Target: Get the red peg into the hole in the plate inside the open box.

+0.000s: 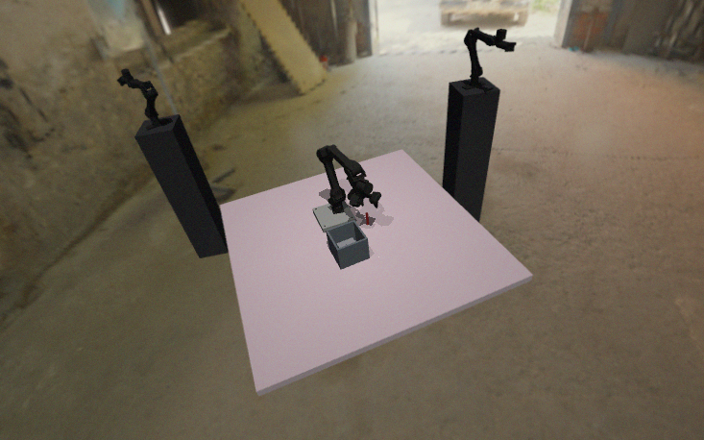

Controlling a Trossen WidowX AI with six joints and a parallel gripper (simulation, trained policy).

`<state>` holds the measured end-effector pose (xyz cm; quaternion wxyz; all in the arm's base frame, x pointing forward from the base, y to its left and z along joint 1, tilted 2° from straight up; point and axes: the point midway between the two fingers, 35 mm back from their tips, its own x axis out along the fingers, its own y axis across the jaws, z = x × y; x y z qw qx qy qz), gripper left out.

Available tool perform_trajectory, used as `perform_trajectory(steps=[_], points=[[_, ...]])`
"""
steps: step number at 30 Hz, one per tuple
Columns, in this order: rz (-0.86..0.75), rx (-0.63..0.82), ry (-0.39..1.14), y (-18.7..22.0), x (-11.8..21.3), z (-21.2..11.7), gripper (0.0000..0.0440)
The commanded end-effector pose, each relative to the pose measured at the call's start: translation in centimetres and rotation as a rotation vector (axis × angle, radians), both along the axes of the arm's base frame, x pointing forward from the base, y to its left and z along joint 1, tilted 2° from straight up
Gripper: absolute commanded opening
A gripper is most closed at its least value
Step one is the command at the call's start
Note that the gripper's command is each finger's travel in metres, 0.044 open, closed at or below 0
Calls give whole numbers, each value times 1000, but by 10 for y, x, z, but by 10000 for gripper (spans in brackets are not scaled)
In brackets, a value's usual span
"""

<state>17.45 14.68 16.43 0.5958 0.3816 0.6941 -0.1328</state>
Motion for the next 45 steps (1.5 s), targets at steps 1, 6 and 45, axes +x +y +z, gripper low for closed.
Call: perform_trajectory(steps=[1,6,45], points=[[-53,-50,75,-4,-16,-9,437],[-117,-110,142,-7,-32,-19,440],[-334,-253,234,-5,-39,-112,319]])
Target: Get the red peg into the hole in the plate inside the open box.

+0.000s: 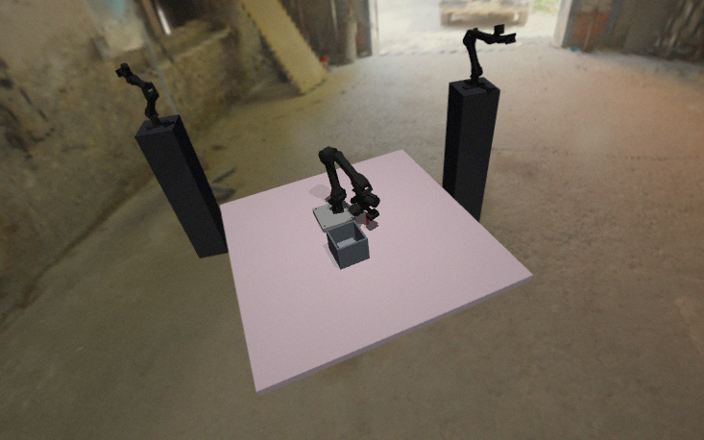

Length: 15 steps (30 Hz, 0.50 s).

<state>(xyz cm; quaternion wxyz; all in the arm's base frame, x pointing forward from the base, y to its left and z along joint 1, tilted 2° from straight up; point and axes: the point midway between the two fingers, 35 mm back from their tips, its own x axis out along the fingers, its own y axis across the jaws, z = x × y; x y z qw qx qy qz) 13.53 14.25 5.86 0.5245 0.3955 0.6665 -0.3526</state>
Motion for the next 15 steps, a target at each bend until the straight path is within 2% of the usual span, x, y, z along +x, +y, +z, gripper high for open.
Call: perform_trajectory(steps=[1,12,13,15], points=[[-9,-10,1,0,1,-8,294],[22,16,-30,10,13,-10,14],[27,20,-32,11,14,-9,0],[20,48,-44,15,17,-2,0]])
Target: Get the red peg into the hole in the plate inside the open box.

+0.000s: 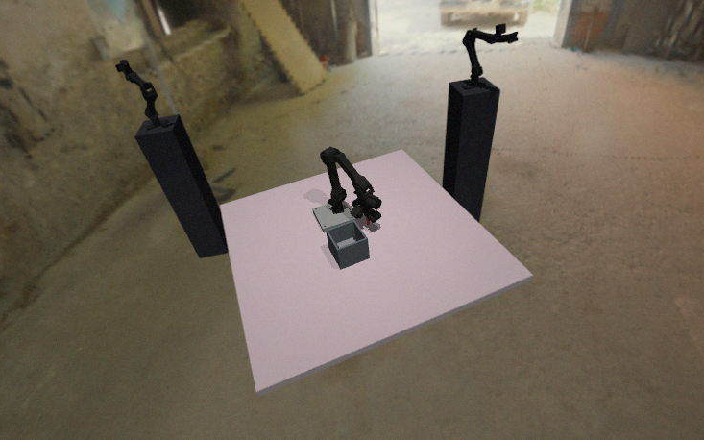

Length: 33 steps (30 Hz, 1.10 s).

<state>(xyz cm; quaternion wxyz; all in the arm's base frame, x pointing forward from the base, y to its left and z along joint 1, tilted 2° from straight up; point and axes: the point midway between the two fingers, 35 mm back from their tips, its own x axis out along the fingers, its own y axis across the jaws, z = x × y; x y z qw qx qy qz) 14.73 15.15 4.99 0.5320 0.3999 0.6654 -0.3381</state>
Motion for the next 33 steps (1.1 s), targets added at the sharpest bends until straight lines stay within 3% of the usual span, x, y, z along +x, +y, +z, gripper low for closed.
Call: perform_trajectory(steps=[1,16,33], points=[[4,45,-26,8,7,10,0],[8,202,-199,21,36,78,0],[-42,148,-430,-29,75,155,0]])
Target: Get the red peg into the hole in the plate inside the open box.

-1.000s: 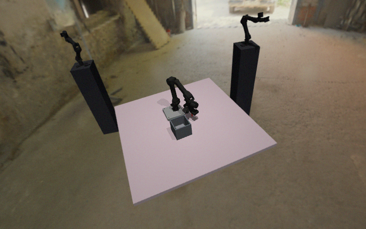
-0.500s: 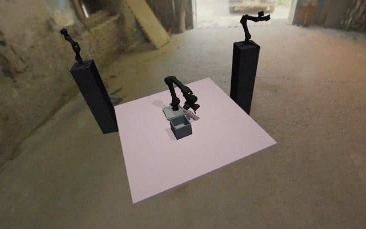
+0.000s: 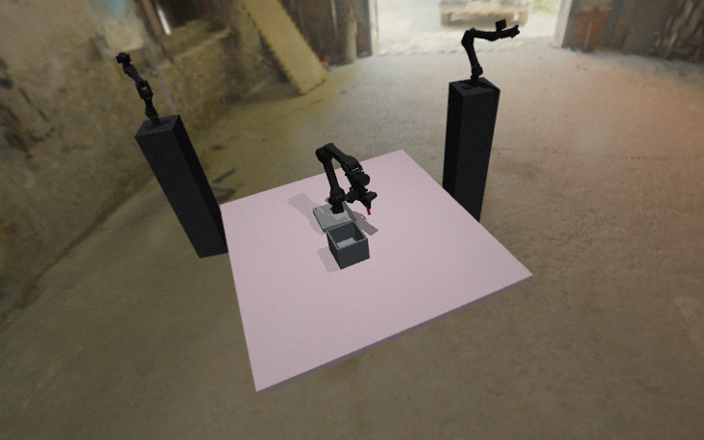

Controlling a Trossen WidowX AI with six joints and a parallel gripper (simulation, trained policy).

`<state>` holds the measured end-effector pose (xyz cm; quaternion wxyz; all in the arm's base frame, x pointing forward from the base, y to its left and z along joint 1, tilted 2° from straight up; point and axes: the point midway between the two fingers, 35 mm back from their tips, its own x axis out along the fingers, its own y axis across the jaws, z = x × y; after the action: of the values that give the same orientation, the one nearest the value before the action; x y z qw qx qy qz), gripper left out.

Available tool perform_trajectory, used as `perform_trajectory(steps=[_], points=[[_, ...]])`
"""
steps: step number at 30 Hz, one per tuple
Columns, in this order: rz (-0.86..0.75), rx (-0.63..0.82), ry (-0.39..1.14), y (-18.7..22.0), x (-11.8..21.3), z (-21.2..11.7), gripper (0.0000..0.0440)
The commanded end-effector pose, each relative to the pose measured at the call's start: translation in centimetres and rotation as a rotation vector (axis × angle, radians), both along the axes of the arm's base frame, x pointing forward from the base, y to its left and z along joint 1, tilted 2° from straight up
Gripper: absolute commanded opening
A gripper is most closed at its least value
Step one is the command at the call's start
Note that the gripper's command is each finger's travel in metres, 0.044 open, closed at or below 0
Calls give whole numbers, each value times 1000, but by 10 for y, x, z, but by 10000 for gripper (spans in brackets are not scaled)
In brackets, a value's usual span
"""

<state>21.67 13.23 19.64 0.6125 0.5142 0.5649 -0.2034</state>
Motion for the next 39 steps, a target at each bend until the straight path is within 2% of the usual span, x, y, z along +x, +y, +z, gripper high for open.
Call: perform_trajectory(steps=[1,18,39], points=[[-23,-28,-32,-14,7,11,0],[-149,-144,10,-76,35,12,0],[-194,-170,110,-121,68,-13,0]])
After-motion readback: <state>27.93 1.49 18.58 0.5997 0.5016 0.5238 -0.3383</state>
